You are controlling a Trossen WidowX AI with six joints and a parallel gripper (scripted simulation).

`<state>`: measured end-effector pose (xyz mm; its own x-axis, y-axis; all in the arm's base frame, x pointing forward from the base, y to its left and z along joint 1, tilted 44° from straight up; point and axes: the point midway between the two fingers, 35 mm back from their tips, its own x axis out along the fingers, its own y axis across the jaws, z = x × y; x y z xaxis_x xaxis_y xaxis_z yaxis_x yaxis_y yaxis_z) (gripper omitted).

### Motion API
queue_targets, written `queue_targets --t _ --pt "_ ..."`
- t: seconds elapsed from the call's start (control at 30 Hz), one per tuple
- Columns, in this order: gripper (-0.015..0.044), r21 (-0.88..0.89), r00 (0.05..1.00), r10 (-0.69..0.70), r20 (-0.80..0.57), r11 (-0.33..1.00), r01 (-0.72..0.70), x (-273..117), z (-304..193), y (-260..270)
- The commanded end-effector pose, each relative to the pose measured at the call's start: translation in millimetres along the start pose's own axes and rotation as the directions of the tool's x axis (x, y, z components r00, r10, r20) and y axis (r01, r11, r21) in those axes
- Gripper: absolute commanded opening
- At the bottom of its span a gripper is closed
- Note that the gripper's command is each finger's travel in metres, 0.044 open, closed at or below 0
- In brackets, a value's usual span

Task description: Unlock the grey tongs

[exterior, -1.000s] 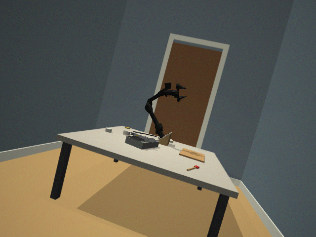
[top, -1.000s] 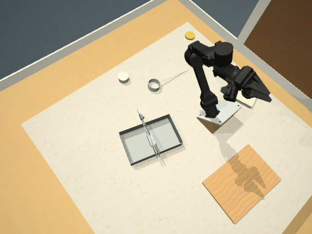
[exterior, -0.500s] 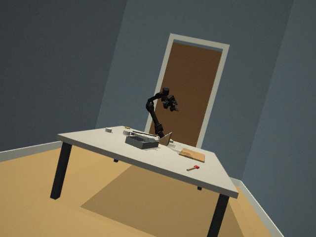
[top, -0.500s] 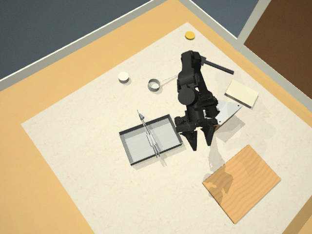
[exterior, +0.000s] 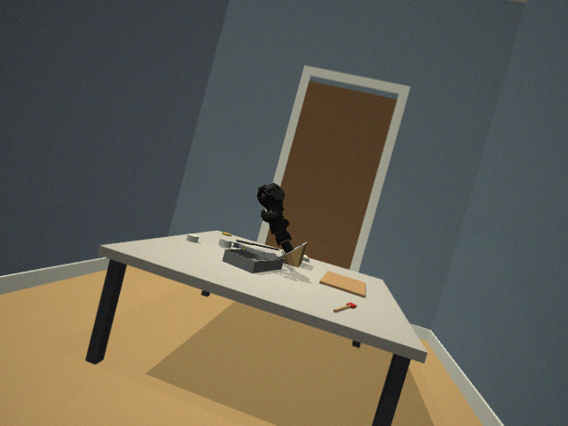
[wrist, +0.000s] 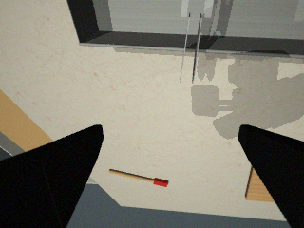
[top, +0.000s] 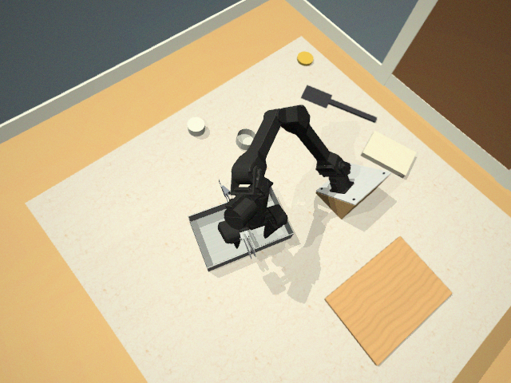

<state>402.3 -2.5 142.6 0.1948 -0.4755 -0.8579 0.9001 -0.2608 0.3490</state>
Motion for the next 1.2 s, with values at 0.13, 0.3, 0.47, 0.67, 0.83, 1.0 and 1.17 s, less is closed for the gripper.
queue_targets --t 0.13,0.3,0.47,0.67,0.83,1.0,1.17 --pt "0.0440 0.090 0.925 -0.170 0.341 0.985 0.148 53 99 -3" --pt "0.0440 0.091 0.921 -0.174 0.348 0.984 0.151 53 102 -4" --pt "0.0440 0.090 0.921 -0.174 0.348 0.984 0.152 51 102 -14" --pt "0.0440 0.090 0.921 -0.174 0.348 0.984 0.152 52 102 -14" --pt "0.0440 0.090 0.921 -0.174 0.348 0.984 0.152 58 104 -14" --pt "0.0440 0.090 0.922 -0.174 0.347 0.984 0.152 66 106 -15" --pt "0.0440 0.090 0.922 -0.174 0.347 0.984 0.152 74 109 -16"
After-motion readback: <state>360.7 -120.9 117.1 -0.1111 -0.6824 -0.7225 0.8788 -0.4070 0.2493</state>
